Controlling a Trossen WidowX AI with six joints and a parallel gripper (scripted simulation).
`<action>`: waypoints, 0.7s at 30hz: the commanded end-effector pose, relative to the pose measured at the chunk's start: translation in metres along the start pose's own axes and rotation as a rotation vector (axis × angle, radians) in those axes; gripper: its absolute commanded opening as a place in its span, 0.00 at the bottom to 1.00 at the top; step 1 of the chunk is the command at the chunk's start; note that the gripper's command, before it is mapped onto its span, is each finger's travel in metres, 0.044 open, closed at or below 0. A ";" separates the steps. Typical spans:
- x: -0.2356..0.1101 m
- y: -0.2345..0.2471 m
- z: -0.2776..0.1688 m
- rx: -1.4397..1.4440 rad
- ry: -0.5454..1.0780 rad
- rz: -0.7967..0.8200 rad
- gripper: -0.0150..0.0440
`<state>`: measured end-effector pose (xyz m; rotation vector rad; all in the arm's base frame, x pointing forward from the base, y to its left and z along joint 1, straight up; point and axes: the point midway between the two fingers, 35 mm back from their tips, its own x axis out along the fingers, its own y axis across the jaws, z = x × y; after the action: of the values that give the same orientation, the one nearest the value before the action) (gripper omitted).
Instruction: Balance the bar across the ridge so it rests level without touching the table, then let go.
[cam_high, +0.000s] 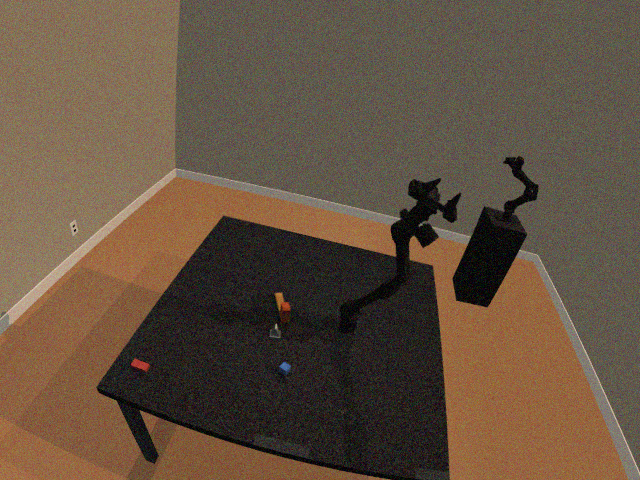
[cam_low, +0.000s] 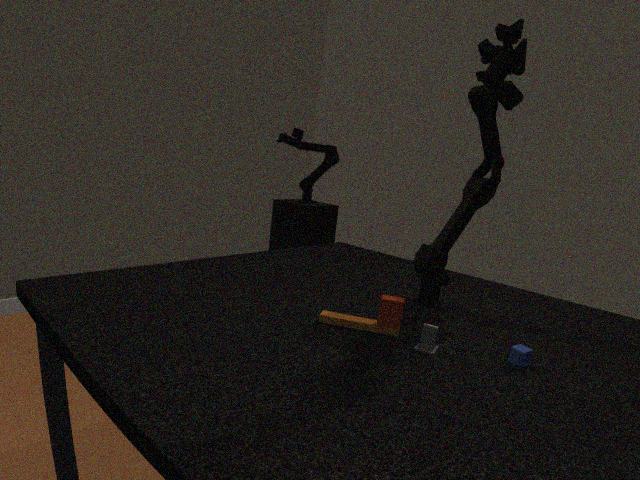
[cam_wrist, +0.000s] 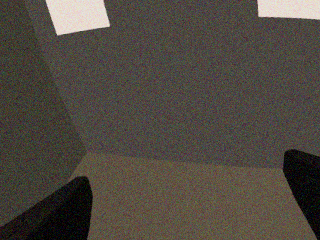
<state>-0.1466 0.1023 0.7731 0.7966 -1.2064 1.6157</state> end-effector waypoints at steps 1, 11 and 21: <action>0.000 -0.001 0.001 -0.001 -0.003 -0.004 0.89; -0.035 -0.097 0.067 -0.055 -0.188 -0.298 0.79; -0.082 -0.170 0.101 -0.056 -0.292 -0.531 0.79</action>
<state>0.0175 0.0042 0.7928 1.1871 -1.1336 1.1053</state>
